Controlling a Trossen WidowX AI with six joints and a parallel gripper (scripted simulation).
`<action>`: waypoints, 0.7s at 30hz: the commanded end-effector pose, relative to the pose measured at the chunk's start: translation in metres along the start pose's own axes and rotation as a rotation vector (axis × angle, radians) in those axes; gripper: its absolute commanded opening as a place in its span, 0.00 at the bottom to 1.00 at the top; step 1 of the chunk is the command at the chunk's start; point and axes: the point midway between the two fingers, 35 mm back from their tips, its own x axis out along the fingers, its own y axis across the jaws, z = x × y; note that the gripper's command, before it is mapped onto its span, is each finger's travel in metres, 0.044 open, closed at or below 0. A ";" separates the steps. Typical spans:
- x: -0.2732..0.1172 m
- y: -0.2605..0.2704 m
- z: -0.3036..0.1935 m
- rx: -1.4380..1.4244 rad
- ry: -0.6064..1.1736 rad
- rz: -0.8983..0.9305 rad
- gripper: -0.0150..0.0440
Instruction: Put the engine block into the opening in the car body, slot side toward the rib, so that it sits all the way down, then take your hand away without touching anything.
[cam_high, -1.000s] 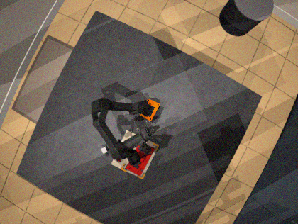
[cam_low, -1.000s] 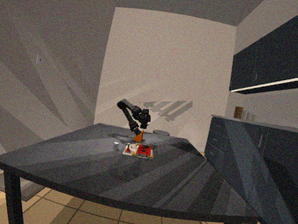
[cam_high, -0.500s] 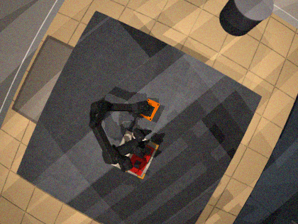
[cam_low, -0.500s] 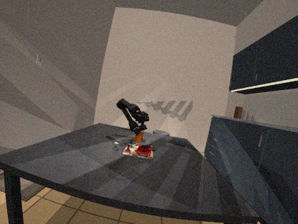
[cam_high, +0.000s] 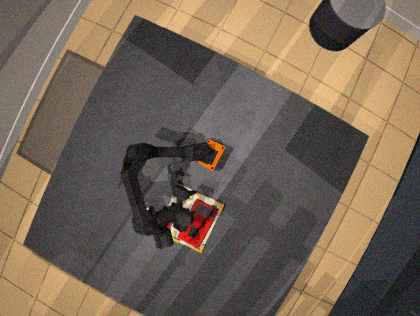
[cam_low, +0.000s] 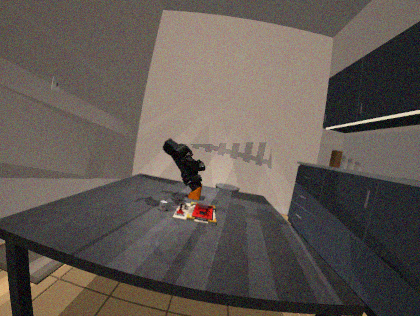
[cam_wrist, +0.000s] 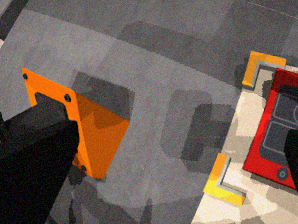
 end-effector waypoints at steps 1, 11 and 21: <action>-0.011 -0.012 -0.014 -0.085 0.063 -0.057 1.00; -0.045 -0.042 -0.057 -0.307 0.280 -0.179 1.00; -0.090 -0.063 -0.107 -0.500 0.552 -0.220 1.00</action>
